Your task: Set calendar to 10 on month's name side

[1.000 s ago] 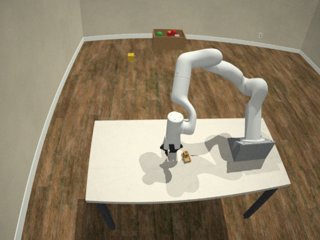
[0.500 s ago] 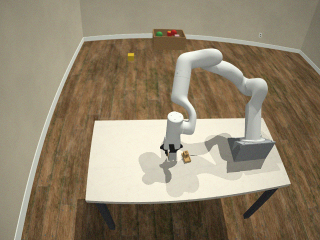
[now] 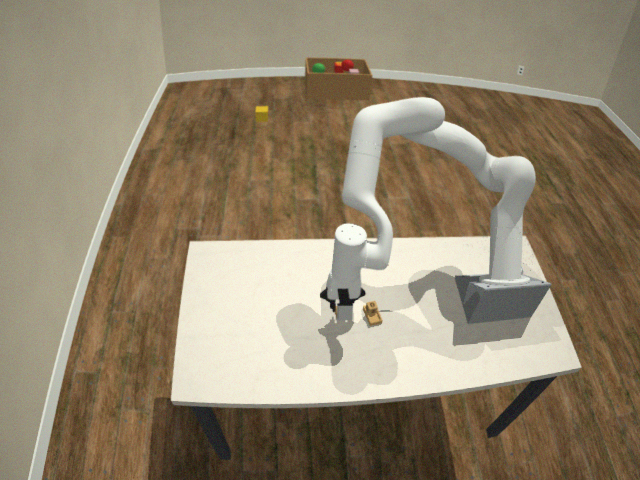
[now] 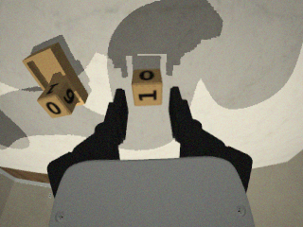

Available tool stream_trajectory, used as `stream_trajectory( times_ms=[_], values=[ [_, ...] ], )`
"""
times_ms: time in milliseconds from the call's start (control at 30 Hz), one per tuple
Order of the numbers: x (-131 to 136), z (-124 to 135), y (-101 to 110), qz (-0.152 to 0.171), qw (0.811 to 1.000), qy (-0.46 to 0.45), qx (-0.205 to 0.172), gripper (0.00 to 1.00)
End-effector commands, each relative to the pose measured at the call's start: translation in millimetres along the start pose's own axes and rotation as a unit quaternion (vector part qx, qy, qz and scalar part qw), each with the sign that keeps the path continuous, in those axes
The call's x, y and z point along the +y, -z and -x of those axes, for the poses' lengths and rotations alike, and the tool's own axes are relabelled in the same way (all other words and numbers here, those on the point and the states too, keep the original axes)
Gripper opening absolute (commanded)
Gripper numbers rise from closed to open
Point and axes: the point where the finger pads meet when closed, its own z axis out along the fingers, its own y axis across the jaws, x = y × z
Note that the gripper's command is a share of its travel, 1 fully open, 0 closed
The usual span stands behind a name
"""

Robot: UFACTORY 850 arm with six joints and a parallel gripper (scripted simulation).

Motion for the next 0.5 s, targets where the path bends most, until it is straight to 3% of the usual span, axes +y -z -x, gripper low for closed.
stream_trajectory(
  times_ms=[0, 467],
  values=[
    [0.7, -0.1, -2.1, 0.001, 1.000, 0.000, 0.000, 0.47],
    [0.7, -0.1, -19.8, 0.001, 1.000, 0.000, 0.000, 0.47]
  ],
)
